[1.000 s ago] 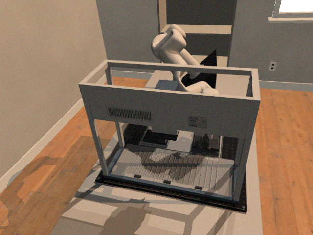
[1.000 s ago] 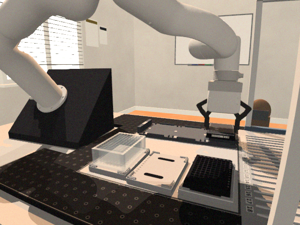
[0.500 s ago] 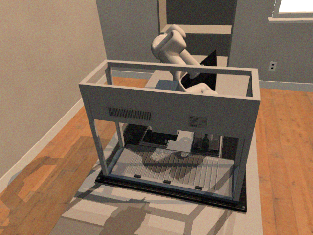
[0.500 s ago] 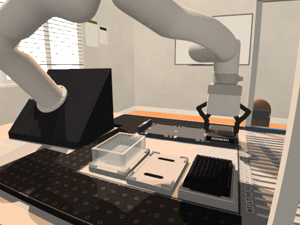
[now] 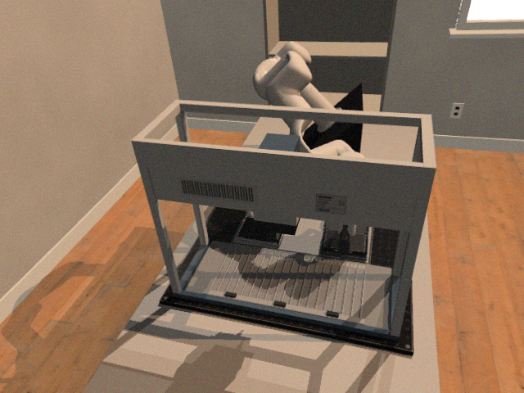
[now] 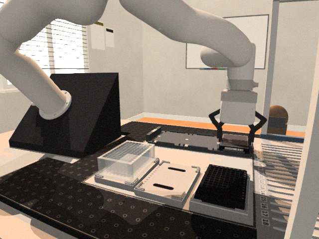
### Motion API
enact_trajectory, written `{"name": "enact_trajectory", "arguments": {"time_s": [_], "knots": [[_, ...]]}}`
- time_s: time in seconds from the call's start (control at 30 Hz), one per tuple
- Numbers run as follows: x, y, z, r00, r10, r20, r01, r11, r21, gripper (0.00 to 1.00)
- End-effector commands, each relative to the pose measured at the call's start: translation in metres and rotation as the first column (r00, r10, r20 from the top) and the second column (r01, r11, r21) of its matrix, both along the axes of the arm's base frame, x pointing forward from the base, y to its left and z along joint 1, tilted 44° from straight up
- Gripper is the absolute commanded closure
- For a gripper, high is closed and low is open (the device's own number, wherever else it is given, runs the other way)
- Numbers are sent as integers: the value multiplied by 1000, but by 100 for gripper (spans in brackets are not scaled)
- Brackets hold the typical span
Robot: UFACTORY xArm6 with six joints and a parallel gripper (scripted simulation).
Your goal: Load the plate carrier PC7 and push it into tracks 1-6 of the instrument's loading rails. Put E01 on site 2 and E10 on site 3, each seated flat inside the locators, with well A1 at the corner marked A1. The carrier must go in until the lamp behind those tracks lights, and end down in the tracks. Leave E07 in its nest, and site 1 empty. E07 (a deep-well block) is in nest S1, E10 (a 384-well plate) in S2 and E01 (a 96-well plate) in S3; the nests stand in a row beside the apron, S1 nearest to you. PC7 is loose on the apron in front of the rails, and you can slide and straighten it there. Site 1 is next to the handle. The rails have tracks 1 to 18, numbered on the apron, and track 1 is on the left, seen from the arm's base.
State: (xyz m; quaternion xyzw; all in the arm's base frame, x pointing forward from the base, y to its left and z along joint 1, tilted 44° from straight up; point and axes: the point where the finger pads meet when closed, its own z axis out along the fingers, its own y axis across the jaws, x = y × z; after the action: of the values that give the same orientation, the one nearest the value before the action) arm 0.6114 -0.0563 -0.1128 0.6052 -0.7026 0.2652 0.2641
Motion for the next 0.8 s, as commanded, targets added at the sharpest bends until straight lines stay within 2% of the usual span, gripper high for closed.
{"name": "enact_trajectory", "arguments": {"time_s": [0.0,0.17,0.2,0.77], "knots": [[2,1,2,1000,2,4,-2,1000,1,100],[2,2,2,1000,2,4,-2,1000,1,100],[2,1,1,1000,2,4,-2,1000,1,0],[2,1,1,1000,2,4,-2,1000,1,0]]}}
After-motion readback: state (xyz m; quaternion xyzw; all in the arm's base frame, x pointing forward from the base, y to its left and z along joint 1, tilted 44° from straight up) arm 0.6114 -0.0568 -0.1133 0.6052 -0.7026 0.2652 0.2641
